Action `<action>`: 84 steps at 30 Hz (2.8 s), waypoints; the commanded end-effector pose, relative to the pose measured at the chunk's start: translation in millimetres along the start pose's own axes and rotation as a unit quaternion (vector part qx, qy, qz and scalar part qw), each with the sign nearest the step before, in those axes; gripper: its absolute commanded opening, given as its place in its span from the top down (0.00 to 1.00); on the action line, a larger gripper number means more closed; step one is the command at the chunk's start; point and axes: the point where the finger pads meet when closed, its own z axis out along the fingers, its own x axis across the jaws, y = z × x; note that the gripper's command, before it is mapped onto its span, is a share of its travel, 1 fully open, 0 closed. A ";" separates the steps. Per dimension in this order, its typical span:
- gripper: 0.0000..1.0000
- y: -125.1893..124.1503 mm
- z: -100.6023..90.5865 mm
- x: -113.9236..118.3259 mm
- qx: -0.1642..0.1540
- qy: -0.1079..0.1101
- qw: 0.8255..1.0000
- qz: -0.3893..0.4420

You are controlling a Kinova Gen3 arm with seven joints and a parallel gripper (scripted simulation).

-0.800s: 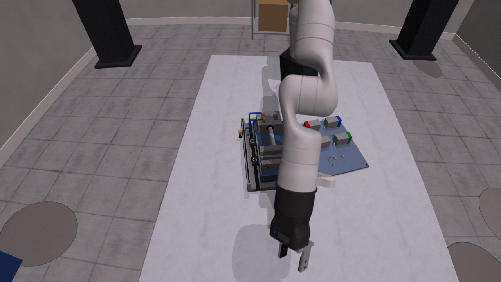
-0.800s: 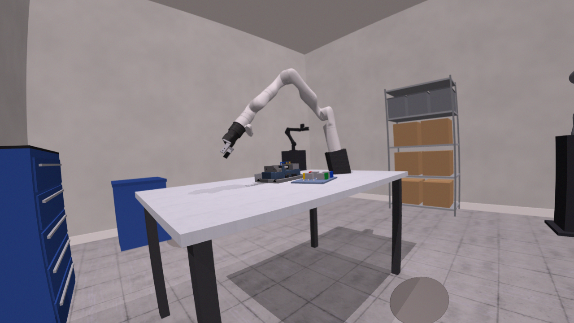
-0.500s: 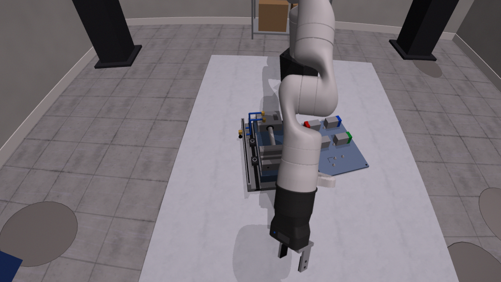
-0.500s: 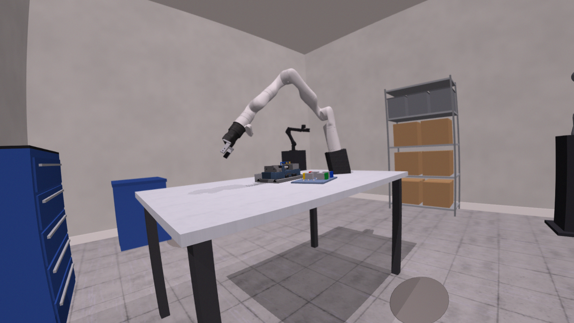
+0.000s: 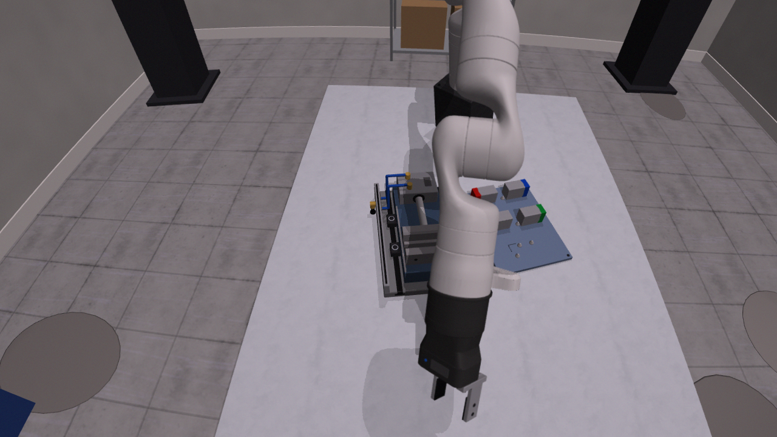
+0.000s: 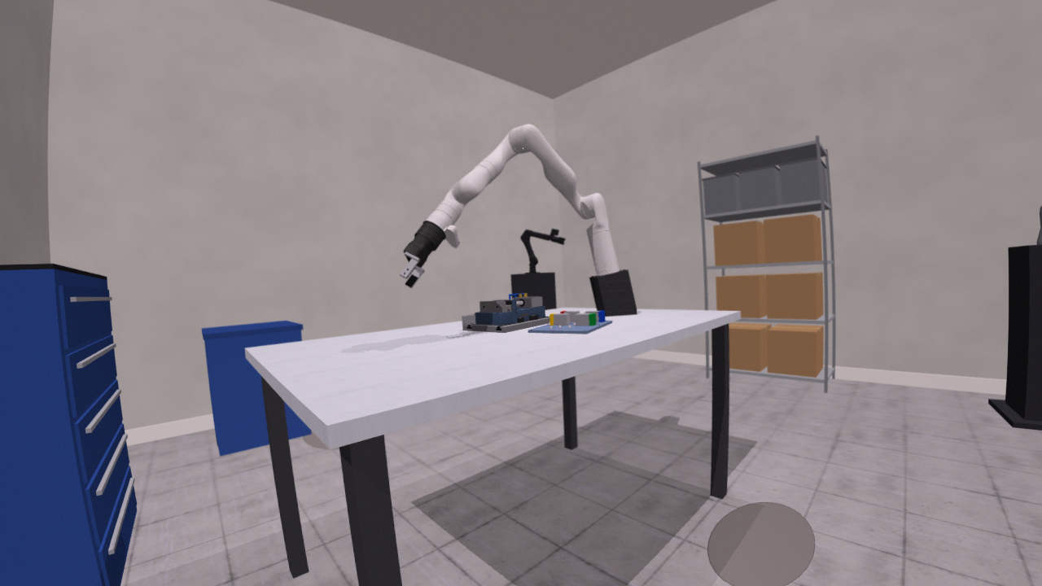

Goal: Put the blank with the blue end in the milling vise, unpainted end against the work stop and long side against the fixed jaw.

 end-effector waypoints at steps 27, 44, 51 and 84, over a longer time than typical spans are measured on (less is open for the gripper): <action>0.00 1.6 -1.0 1.6 -0.001 0.001 1.000 0.000; 0.00 -19.4 -30.5 -6.1 0.055 -0.081 0.994 0.056; 0.00 -27.3 -41.1 -18.9 0.079 -0.119 0.987 0.078; 0.00 -67.8 -102.5 -31.0 0.174 -0.252 0.937 0.170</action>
